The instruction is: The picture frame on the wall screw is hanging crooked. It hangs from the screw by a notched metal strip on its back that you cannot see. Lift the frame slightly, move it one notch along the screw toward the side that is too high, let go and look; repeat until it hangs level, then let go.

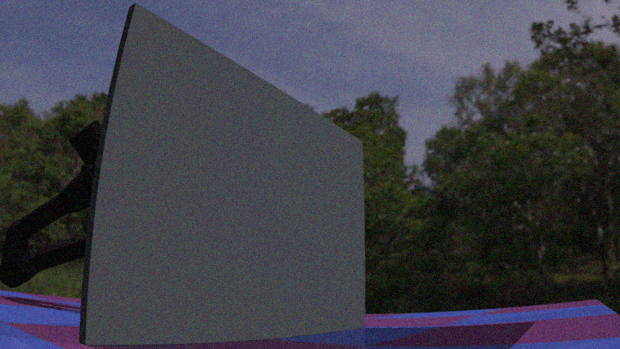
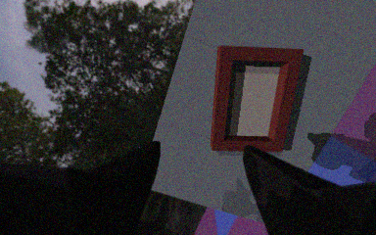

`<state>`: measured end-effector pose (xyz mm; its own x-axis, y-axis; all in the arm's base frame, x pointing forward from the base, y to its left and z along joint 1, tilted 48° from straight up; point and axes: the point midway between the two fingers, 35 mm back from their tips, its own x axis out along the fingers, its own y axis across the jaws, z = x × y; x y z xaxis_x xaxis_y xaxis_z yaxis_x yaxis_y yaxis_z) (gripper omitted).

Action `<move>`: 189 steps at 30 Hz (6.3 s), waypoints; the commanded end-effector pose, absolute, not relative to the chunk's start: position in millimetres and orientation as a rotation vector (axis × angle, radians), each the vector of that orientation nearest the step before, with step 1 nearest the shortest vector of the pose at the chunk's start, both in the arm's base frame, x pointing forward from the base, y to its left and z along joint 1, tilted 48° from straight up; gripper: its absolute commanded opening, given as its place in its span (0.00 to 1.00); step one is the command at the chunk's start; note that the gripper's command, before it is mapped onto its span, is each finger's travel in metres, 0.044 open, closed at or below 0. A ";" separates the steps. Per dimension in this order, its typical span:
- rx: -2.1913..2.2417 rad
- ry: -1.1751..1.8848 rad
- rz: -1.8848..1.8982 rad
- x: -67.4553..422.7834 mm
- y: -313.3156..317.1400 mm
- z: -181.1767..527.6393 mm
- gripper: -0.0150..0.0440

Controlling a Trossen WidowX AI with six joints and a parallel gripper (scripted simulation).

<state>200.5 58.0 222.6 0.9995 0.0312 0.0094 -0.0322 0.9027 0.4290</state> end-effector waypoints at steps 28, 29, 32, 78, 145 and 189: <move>0.441 -0.005 0.029 200.5 57.4 222.9 0.69; 0.441 -0.005 0.029 200.5 57.4 222.9 0.69; 0.441 -0.005 0.029 200.5 57.4 222.9 0.69; 0.443 -0.014 0.031 272.4 29.6 199.2 0.69; 0.443 -0.020 0.033 388.9 34.8 200.9 0.69; 0.443 -0.021 0.033 394.7 35.2 200.8 0.52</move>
